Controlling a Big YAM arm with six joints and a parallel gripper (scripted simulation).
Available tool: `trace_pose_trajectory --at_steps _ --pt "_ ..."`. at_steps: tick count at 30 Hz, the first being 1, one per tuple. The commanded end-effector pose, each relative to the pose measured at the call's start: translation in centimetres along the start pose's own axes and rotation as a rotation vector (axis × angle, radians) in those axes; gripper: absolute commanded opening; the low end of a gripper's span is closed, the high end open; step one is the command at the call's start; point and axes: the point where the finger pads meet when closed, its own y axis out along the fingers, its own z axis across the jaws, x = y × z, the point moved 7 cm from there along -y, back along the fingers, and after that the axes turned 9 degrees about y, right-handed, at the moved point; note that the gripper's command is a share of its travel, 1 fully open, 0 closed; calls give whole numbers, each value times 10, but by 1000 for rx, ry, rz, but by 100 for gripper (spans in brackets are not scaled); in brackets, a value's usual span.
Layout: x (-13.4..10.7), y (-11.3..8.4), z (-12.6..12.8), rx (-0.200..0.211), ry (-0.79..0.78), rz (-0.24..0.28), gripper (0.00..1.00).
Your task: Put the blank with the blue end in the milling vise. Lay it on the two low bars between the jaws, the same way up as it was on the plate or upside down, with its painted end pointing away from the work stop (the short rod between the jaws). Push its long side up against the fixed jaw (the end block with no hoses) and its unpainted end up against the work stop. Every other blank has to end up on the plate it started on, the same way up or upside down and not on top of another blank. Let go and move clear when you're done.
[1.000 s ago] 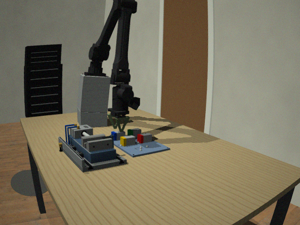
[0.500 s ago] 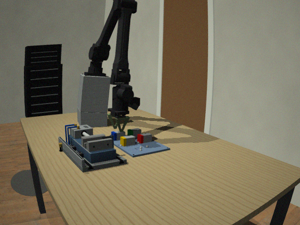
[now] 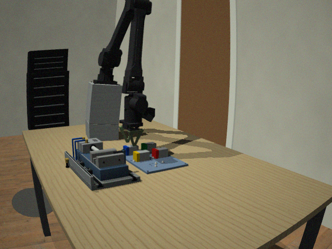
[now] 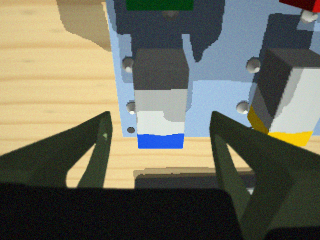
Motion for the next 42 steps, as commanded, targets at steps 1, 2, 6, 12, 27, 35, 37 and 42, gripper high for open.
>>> trace_pose_trajectory --at_steps 1,2,6,12,27,35,37,42 --pt "2 8 6 14 3 2 64" --pt "2 8 6 14 3 2 64" --pt "2 8 5 12 2 2 64" --pt "2 10 2 7 2 1 64" --pt "3 16 -1 1 1 0 64" --pt "3 20 0 3 1 0 64" --pt "2 21 0 2 2 0 64" --pt "2 22 0 5 2 1 64"
